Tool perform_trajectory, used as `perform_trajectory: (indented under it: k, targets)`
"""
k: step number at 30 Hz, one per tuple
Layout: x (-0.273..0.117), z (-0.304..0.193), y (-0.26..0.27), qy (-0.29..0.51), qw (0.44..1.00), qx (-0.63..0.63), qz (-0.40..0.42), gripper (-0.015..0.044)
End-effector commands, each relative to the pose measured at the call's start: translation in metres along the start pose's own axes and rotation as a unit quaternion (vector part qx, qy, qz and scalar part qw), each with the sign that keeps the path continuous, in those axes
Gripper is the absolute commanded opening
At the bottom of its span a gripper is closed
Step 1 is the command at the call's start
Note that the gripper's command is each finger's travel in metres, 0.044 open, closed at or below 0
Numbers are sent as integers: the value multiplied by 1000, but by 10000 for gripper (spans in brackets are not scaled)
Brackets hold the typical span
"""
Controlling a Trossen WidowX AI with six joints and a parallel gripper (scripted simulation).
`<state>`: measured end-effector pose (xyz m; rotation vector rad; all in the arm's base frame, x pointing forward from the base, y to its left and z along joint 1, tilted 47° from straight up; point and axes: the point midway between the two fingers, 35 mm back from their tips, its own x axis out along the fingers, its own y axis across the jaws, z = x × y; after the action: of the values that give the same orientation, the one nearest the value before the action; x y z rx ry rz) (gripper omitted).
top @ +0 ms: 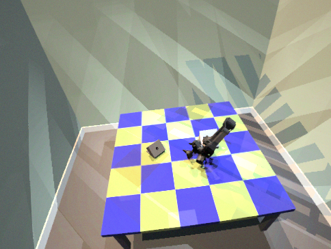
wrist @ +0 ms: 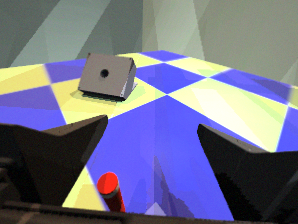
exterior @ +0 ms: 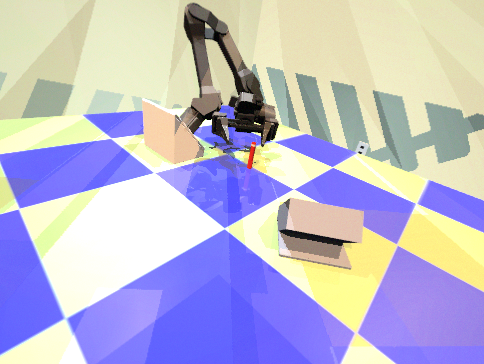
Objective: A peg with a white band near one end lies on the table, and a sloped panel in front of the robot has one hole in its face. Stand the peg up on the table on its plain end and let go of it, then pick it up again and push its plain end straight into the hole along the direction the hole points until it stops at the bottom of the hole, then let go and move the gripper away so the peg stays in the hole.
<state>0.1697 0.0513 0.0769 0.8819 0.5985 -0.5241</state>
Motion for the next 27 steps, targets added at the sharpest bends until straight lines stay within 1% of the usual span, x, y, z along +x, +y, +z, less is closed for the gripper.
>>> perform_trajectory:
  k: [1, 8, 15, 21, 27]
  targets:
    - [0, 8, 0, 24, 1000, 14, -13, 440]
    - [-2, 28, 3, 59, 998, 37, -7, 440]
    - [-12, 52, 8, 71, 996, 47, 33, 440]
    - [-25, 73, 13, 55, 994, 39, 83, 440]
    - [-43, 93, 18, 18, 991, 14, 134, 440]
